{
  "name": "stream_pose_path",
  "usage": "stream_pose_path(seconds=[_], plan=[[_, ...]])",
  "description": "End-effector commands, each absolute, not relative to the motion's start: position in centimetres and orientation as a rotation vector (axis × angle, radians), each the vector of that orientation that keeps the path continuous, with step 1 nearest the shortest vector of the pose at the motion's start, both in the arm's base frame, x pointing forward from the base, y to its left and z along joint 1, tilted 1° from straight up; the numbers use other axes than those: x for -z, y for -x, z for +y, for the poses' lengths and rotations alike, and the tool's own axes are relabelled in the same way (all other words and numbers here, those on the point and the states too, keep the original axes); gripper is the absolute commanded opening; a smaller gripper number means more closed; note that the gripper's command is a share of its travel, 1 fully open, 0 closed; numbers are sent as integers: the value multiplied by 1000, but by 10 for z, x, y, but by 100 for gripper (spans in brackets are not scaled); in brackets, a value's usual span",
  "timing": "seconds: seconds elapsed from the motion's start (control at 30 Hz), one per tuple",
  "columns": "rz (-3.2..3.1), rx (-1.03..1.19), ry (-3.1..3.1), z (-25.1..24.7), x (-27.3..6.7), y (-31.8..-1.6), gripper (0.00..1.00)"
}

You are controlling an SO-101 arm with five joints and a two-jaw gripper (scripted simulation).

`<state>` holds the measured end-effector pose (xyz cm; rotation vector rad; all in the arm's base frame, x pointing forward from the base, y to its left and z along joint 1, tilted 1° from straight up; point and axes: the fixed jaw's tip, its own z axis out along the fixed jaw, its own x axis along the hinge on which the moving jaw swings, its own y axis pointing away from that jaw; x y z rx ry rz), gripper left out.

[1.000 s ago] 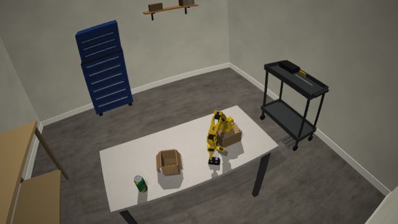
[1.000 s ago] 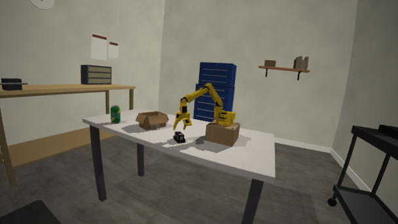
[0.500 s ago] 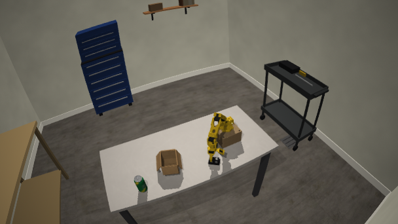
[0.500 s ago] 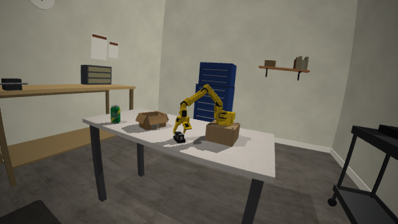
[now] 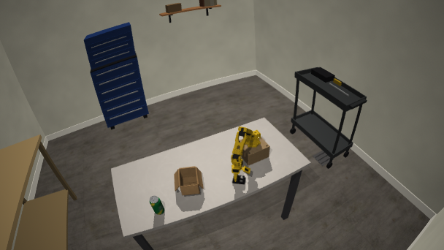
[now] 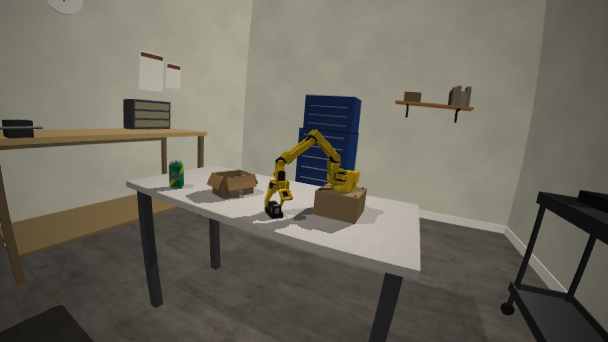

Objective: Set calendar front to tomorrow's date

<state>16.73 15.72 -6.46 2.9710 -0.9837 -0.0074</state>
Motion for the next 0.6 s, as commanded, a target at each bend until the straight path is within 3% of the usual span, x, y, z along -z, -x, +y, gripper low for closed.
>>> stream_pose_path(seconds=[0.0, 0.57], plan=[[-1013, 3, -2969, 157, 66, -170, 35], [-1013, 3, -2969, 159, 66, -171, 32]])
